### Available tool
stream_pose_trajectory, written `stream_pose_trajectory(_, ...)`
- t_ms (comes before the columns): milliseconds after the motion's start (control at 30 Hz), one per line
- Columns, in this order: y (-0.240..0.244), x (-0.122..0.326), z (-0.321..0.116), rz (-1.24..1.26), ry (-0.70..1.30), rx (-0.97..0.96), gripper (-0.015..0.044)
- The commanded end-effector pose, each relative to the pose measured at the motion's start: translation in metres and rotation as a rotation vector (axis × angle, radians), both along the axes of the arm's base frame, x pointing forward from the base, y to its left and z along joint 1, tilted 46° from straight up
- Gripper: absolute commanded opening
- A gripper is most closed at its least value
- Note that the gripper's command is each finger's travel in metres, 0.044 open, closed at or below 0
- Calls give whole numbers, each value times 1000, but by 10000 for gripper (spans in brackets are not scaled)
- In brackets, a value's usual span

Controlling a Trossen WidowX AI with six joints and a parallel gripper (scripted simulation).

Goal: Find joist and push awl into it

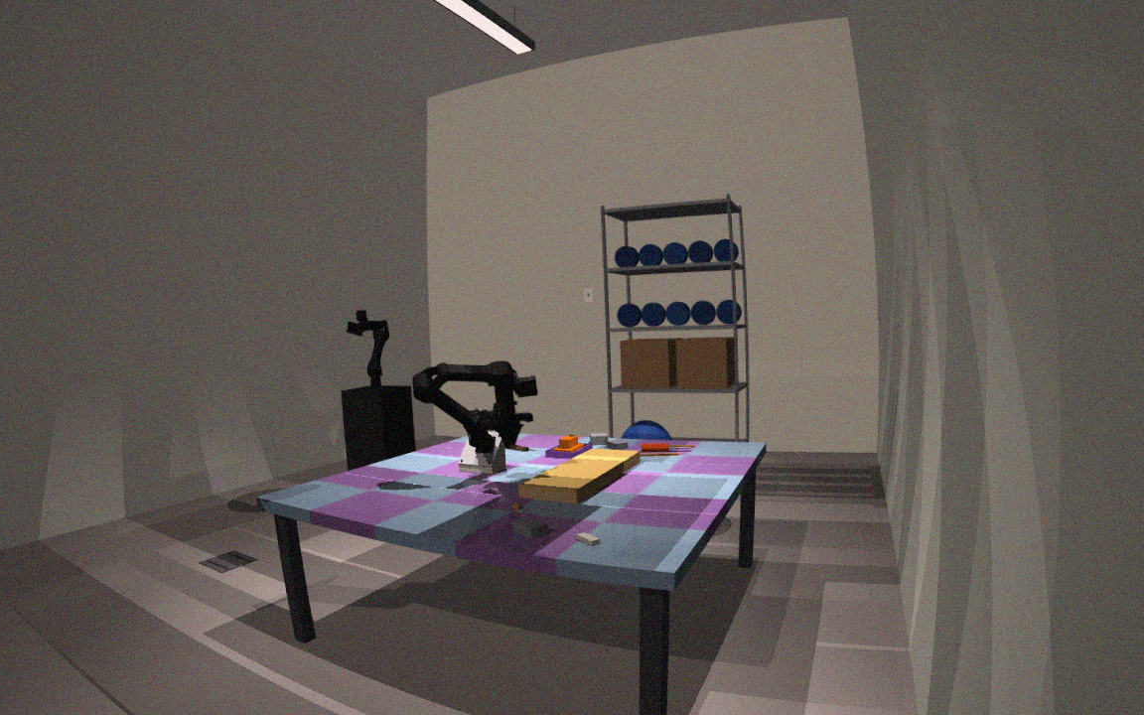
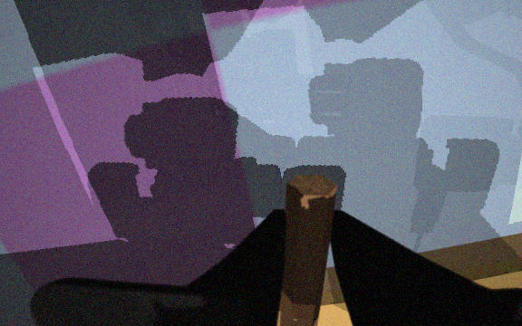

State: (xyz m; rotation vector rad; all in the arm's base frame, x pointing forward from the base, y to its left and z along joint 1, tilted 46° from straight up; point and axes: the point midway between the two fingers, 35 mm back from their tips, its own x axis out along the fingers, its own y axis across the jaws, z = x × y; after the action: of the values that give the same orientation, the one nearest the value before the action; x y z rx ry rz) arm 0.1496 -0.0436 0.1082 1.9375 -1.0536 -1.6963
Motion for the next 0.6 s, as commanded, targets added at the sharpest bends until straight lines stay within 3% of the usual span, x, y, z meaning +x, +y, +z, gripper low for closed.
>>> stream_pose_trajectory(0,12,-2,15,-5,-6,-13,0)
stream_pose_trajectory(233,16,1,14,-33,-89,14,0)
stream_pose_trajectory(567,30,25,-1,-215,-566,229,0)
